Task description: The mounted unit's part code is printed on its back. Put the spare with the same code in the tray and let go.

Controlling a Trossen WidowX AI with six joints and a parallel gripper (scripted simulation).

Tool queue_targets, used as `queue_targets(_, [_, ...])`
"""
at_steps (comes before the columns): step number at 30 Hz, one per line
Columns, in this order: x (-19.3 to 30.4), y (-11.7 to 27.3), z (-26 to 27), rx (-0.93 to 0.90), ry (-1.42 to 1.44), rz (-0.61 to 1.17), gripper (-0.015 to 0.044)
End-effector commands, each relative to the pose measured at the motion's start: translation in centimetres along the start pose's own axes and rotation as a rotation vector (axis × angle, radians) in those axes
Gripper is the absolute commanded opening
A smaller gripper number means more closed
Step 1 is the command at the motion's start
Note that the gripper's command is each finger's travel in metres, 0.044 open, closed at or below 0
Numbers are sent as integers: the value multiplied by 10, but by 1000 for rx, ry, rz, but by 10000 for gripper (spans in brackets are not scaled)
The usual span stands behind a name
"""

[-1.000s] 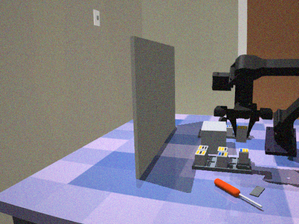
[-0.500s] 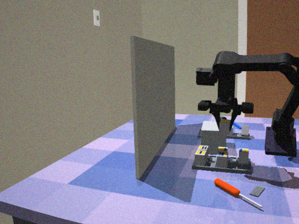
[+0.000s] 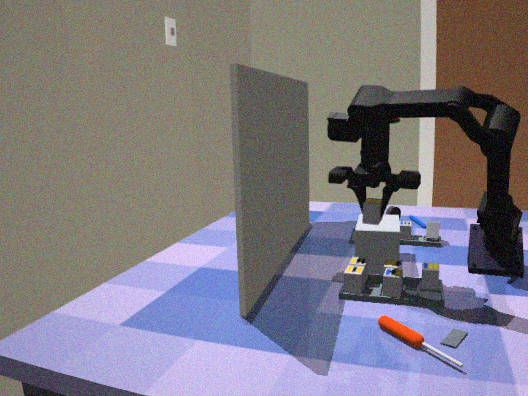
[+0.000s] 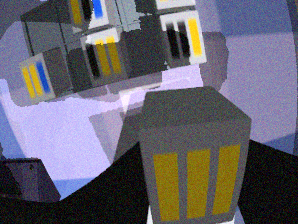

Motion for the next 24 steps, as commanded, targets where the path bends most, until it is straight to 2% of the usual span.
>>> queue_targets(1, [24, 2, -10, -1, -14, 8, 0])
queue_targets(24, [147, -2, -36, -14, -32, 6, 0])
Point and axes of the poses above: the point midway between the two fingers, 35 mm back from their tips, its own y axis back along the fingers, its own z axis across the jaws, x = y × z, the point moved 2 cm from there along y, back along the fingers, and after that the axes turned 13 degrees about y, right-handed, at the moved point
